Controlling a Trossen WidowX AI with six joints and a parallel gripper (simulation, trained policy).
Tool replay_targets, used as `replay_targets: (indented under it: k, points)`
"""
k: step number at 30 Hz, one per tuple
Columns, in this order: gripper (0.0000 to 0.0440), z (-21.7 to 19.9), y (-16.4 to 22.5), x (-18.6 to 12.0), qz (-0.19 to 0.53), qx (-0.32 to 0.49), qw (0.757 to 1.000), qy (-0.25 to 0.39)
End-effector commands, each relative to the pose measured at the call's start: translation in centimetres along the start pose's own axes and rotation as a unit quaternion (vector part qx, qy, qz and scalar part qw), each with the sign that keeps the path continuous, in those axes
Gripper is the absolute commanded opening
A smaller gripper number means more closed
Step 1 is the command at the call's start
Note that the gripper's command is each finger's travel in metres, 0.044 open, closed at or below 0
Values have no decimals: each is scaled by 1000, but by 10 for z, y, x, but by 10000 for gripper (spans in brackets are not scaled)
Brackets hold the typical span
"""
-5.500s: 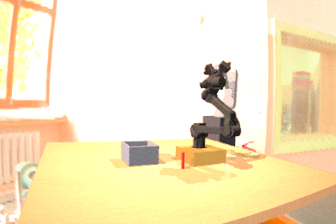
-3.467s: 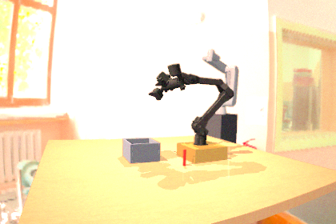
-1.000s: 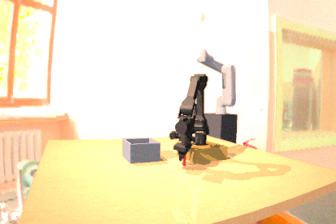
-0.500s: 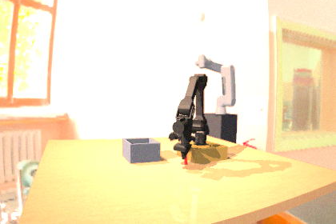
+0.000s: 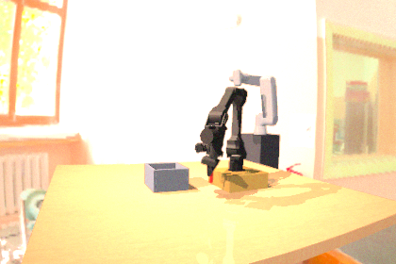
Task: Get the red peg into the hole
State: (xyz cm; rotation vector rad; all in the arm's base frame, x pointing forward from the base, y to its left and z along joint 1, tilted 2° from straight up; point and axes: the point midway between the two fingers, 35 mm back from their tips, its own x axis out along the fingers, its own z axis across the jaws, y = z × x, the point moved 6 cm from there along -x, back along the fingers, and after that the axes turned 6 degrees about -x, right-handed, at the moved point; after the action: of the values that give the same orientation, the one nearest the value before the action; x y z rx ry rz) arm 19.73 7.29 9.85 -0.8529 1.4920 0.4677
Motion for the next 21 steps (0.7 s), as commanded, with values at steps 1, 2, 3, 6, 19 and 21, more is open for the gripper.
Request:
replay_targets:
  k: [1,2,3,6,19,21]
  points:
    - [0,-1,-10,-11,-15,-9,1000,-3]
    - [0,-1,-12,-14,-18,-11,1000,-4]
    - [0,-2,-16,-18,-22,-12,1000,-4]
    - [0,-3,-25,-27,-31,-16,999,-5]
    - [0,-12,-73,-50,-51,-3,999,-4]
    - [0,-14,-81,-50,-51,3,999,-4]
